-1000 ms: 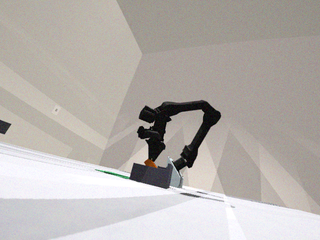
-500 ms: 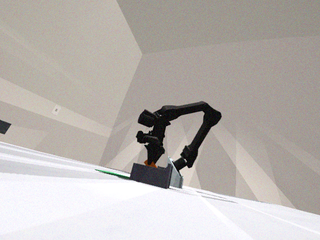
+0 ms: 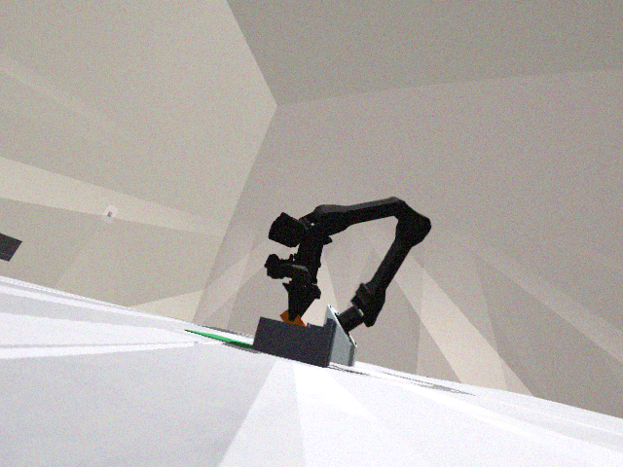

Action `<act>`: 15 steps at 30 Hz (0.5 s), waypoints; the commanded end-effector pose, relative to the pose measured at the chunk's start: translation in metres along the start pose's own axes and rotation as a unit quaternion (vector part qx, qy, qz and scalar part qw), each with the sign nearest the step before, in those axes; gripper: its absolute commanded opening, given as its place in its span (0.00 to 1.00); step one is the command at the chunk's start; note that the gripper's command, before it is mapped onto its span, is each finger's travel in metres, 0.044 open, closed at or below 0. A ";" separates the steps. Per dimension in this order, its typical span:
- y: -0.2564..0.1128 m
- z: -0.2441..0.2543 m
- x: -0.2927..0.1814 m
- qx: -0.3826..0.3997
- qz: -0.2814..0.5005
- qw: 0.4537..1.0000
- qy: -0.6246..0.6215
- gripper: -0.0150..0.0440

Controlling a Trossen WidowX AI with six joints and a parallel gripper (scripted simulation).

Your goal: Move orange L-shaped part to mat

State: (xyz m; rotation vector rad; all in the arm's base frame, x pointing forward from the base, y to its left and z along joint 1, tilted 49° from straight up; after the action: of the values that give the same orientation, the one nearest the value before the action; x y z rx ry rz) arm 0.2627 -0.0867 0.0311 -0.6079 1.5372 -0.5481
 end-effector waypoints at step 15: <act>-0.012 0.000 0.000 -0.001 0.001 1.000 0.000 0.25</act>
State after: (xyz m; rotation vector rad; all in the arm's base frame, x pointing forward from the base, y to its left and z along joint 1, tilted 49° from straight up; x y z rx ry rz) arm 0.2631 -0.0932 0.0362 -0.6030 1.5404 -0.5485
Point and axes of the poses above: the point midway between the two fingers, 35 mm back from their tips, its own y axis out along the fingers, its own z axis across the jaws, x = y × z, the point moved 10 cm from there along -y, back along the fingers, and after that the axes turned 13 degrees about y, right-handed, at the moved point
